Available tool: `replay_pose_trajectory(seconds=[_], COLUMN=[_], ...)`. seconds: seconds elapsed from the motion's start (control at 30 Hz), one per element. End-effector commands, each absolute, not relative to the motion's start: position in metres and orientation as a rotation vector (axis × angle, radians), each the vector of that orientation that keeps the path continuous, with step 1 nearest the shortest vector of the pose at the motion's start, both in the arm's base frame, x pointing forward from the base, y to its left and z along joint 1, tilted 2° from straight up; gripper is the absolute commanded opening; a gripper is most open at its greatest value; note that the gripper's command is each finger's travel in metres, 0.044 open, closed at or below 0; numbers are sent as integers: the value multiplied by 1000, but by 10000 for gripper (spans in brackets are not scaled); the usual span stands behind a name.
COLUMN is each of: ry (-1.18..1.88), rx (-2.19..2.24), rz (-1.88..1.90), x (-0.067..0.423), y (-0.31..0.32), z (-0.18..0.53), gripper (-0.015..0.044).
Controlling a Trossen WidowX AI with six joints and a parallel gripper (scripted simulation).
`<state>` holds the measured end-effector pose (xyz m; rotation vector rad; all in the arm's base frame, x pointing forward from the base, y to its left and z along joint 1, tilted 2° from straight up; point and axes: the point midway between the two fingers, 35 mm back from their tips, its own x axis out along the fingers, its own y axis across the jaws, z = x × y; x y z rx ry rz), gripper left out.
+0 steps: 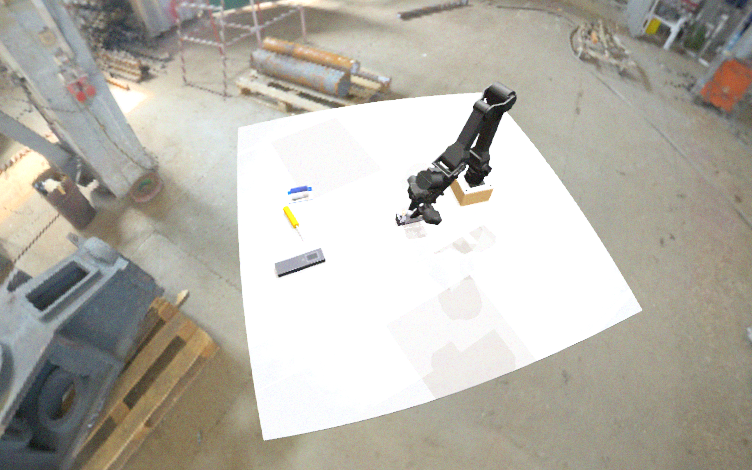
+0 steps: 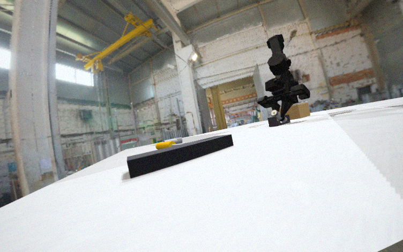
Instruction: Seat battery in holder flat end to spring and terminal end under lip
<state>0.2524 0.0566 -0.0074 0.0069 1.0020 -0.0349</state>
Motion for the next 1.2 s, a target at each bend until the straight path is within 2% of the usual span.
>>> replay_pose_trajectory(seconds=[0.0,1.17], ry=[1015,1194], rx=[7,-14], rz=[-35,-37], x=[245,253], y=[57,58], z=[-9,-14], gripper=[73,73])
